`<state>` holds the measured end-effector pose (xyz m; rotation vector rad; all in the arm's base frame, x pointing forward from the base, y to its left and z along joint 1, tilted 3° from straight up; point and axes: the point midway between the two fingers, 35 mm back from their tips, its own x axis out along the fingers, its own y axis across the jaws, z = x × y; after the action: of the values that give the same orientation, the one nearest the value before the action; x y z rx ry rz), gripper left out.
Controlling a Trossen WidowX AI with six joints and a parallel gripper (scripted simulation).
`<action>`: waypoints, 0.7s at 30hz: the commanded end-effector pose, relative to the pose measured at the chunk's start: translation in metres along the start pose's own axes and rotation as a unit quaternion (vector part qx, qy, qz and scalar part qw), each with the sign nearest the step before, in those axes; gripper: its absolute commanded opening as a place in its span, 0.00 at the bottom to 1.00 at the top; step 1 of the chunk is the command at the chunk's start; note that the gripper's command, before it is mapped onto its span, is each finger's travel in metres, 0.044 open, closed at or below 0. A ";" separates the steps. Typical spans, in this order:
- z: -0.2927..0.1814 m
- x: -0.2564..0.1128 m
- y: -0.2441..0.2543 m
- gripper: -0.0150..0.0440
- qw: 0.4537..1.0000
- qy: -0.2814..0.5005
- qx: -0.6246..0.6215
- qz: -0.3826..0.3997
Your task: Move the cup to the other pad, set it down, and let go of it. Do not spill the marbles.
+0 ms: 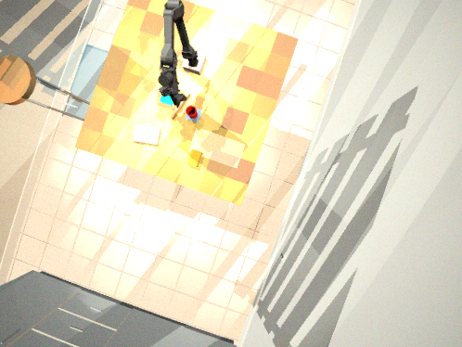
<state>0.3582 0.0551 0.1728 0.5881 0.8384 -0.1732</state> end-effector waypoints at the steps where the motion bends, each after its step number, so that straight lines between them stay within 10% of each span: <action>1: -0.029 0.021 -0.006 0.50 0.989 0.087 0.085 -0.084; 8: -0.089 0.038 -0.020 0.50 0.911 0.190 0.221 -0.290; 21: -0.093 0.044 -0.023 0.50 0.909 0.191 0.224 -0.296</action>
<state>0.3175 0.0916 0.0876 0.7967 1.3651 -0.8342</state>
